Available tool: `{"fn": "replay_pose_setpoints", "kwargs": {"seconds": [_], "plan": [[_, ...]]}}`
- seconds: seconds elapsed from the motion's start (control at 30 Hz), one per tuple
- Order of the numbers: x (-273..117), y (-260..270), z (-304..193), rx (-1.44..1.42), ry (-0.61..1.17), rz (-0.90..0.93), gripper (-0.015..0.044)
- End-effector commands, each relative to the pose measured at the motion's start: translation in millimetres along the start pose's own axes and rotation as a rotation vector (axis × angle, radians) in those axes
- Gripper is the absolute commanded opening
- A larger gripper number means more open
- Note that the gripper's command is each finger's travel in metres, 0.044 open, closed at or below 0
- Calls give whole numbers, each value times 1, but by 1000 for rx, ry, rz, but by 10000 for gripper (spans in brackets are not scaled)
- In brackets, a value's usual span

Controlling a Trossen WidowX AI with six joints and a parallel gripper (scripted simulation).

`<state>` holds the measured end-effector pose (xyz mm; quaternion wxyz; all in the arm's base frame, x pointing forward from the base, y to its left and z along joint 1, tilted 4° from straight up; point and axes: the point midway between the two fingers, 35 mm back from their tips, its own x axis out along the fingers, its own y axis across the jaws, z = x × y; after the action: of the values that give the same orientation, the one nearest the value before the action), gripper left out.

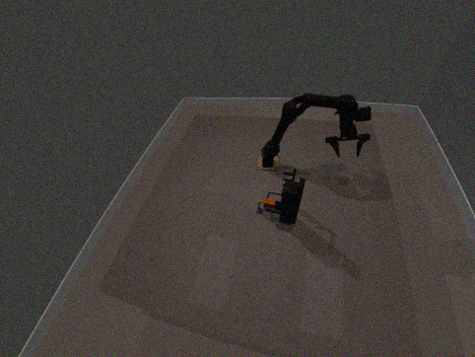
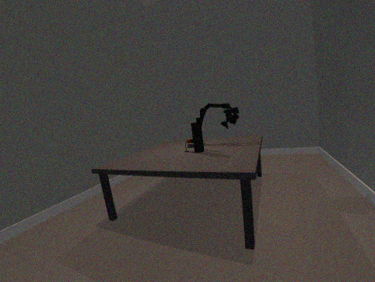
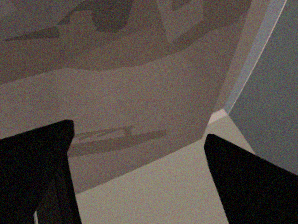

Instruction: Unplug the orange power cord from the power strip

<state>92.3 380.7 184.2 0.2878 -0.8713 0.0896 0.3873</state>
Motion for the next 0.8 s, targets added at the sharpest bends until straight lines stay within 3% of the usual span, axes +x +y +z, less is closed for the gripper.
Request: {"fn": "replay_pose_setpoints", "kwargs": {"seconds": [0.0, 0.27, 0.77], "plan": [[0, 0, 0, 4, 0, 0, 374], [13, -5, -26, 272, -18, 31, 164], [30, -15, -87, 900, -55, 64, 160]]}}
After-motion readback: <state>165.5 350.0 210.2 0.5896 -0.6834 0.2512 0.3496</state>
